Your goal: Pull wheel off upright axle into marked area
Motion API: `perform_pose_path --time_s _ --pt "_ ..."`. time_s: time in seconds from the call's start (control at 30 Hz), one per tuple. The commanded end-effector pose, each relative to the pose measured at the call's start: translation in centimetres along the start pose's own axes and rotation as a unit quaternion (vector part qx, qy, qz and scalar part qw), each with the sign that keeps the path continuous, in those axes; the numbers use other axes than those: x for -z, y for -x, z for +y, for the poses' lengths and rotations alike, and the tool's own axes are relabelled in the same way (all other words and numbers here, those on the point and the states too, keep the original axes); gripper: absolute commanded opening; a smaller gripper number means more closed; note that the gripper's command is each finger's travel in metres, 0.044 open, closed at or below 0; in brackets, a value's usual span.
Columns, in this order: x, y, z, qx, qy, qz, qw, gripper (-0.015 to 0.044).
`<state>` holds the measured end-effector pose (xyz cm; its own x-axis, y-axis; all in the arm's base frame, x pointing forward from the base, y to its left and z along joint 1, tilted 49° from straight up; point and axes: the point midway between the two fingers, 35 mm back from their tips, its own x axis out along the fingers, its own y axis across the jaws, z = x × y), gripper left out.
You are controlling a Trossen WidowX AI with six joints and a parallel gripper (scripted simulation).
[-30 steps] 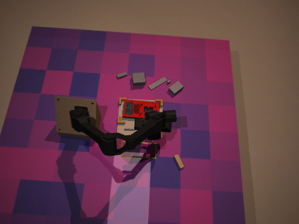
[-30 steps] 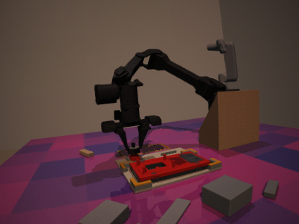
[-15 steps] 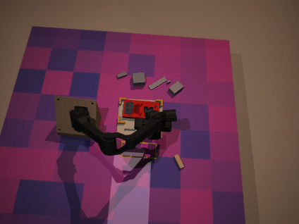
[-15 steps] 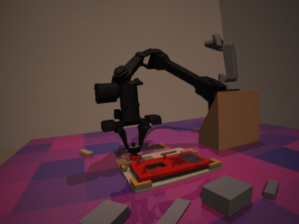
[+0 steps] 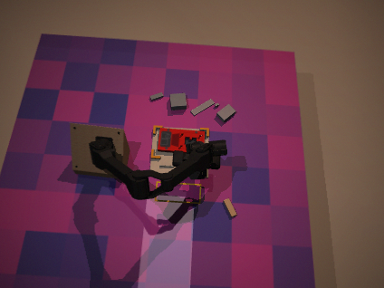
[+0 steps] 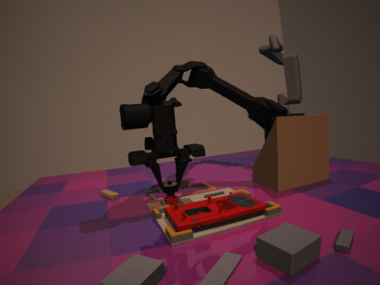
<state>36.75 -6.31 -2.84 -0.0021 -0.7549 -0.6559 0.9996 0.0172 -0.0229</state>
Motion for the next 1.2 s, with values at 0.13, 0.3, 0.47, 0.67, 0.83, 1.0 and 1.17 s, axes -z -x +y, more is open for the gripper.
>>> perform_pose_path --time_s 0.13,0.3,0.47,0.67,0.83,1.0,1.17 --pt "0.1 0.4 0.0 -0.001 -0.001 0.001 1.0 0.0" --pt "0.1 0.6 0.0 -0.001 -0.001 0.001 1.0 0.0" --pt "0.1 0.7 0.0 -0.002 -0.001 0.001 1.0 0.0" --pt "0.1 0.9 0.0 -0.002 -0.001 0.001 1.0 0.0" --pt "0.1 1.1 0.0 -0.002 0.0 0.001 1.0 0.0" --pt "0.1 1.3 0.0 -0.002 0.0 0.001 1.0 0.0" --pt "0.1 1.4 0.0 -0.003 0.0 0.001 1.0 0.0"
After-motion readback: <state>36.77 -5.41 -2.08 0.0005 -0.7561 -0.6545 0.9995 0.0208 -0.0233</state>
